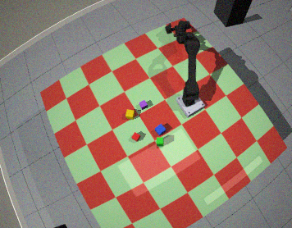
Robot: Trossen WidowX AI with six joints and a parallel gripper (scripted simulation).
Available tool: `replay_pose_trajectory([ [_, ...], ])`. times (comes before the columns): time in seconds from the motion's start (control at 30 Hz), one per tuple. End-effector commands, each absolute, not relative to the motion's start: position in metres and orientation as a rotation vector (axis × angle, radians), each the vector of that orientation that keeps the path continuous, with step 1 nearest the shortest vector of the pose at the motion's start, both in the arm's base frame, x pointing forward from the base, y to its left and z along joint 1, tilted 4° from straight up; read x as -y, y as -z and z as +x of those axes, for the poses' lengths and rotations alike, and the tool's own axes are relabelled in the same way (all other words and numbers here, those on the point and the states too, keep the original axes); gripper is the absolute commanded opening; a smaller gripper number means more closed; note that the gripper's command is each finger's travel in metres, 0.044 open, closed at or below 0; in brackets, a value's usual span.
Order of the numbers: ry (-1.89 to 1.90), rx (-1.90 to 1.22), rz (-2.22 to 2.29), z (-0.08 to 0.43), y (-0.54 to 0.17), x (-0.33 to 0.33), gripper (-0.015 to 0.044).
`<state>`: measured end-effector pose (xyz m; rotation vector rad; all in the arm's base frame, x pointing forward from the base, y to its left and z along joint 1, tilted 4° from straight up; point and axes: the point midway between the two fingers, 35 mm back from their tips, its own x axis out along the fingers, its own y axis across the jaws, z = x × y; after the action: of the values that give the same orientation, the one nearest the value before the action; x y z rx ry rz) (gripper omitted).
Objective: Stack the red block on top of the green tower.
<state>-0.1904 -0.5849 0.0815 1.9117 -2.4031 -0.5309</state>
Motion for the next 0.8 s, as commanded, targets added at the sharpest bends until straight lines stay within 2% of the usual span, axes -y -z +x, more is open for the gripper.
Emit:
replay_pose_trajectory([
  [0.0,0.536,2.399,1.914,-0.189,-0.081,0.585,0.0426],
  [0.03,0.551,2.387,1.92,-0.186,-0.081,0.585,0.044],
  [0.27,0.738,2.209,1.988,-0.137,-0.075,0.593,0.044],
  [0.77,1.271,1.24,2.037,0.082,-0.056,0.589,0.044],
])
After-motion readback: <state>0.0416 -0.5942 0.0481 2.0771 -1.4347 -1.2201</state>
